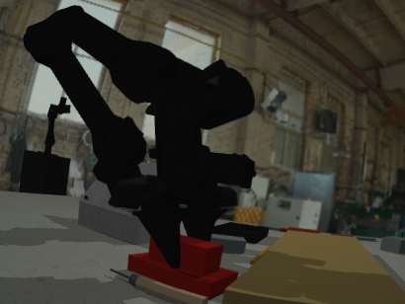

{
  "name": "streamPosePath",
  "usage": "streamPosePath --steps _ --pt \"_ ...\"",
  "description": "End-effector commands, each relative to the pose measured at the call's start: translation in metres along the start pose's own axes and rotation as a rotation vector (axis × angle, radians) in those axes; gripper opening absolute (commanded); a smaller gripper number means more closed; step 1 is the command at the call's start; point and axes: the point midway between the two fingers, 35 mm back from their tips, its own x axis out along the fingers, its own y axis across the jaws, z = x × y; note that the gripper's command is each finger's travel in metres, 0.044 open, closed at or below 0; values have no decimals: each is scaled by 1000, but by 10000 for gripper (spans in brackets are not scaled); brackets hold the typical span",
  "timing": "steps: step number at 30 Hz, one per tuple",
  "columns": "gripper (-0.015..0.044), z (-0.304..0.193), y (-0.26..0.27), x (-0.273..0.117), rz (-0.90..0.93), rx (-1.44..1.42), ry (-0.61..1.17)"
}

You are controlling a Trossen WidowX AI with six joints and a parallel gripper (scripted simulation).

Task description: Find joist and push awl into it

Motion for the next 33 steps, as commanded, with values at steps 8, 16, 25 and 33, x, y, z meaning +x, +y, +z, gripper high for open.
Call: streamPosePath --steps 8,16,25,33 --pt "201 0 1 0 4 -3 -3" --pt "89 2 2 -3 8 -2 -1" --pt "0 13 6 -31 28 3 12" --pt "0 21 7 -61 28 2 15"
